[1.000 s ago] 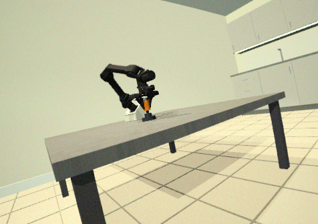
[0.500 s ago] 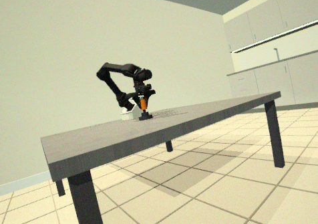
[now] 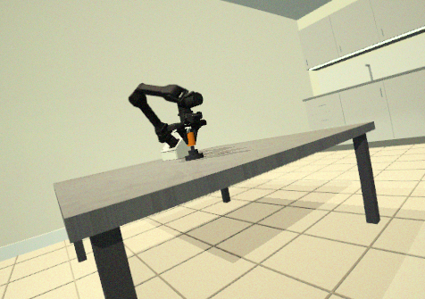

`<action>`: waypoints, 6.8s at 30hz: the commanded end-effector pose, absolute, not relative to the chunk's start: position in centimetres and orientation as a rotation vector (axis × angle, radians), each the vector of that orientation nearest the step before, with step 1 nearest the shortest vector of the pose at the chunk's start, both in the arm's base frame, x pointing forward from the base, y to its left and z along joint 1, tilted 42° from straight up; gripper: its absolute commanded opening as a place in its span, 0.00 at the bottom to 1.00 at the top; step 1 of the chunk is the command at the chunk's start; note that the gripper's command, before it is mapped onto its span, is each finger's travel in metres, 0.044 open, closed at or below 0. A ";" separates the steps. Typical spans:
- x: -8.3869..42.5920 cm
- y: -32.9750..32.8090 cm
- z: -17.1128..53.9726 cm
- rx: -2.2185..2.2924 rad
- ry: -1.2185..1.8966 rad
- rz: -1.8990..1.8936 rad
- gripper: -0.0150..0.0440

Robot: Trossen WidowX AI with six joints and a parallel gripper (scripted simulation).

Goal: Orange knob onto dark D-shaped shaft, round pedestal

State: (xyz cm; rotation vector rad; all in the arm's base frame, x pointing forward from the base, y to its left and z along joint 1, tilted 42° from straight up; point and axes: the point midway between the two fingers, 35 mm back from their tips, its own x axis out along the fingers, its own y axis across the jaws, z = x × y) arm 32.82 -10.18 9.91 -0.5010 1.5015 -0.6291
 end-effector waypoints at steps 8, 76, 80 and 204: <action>33.4 -10.2 10.1 -0.619 1.550 -0.519 0.25; 33.0 -10.4 9.7 -0.619 1.550 -0.519 0.25; 33.0 -10.4 9.8 -0.619 1.550 -0.519 0.25; 33.2 -10.3 10.1 -0.936 1.671 -0.190 0.25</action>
